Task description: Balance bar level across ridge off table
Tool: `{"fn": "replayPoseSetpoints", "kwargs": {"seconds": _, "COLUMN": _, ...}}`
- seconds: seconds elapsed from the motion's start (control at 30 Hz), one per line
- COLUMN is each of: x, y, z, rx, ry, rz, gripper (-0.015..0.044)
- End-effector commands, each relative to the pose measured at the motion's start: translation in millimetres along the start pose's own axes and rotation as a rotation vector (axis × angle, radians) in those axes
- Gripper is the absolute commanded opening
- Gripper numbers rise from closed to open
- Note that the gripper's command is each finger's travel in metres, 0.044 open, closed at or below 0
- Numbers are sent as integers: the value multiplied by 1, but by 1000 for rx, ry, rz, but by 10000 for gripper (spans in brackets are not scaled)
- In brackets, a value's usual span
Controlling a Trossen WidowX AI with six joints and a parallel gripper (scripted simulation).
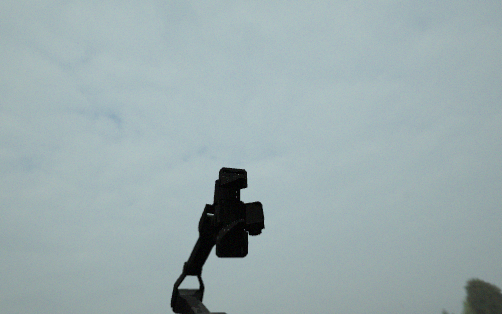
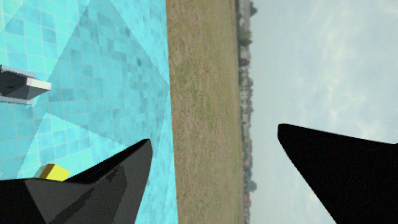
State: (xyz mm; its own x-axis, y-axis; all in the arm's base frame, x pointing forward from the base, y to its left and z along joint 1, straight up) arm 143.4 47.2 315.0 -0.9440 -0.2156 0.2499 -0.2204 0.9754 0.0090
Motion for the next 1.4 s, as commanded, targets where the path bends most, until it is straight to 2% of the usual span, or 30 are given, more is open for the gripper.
{"fn": "replayPoseSetpoints", "kwargs": {"seconds": 0.0, "x": 0, "y": 0, "z": 0, "rx": -1, "ry": 3, "rz": 1, "gripper": 374}}
{"fn": "replayPoseSetpoints", "kwargs": {"seconds": 0.07, "x": -4, "y": -1, "z": 1, "rx": -8, "ry": 26, "rz": 13, "gripper": 321}}
{"fn": "replayPoseSetpoints", "kwargs": {"seconds": 0.1, "x": -6, "y": -2, "z": 1, "rx": -13, "ry": 43, "rz": 21, "gripper": 315}}
{"fn": "replayPoseSetpoints", "kwargs": {"seconds": 1.37, "x": -87, "y": -72, "z": 36, "rx": -361, "ry": 670, "rz": 370, "gripper": 315}}
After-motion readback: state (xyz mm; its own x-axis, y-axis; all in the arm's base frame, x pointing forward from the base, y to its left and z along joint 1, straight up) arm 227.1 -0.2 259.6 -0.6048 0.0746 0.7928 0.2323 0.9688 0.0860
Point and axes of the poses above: the point midway between the two fingers, 35 mm back from their tips, its own x axis back along the fingers, its own z axis across the jaws, y = z × x, the point moved 7 cm from there along x, back along the fingers, and after that the axes turned 1 degree about -x, right-handed, at the moved point
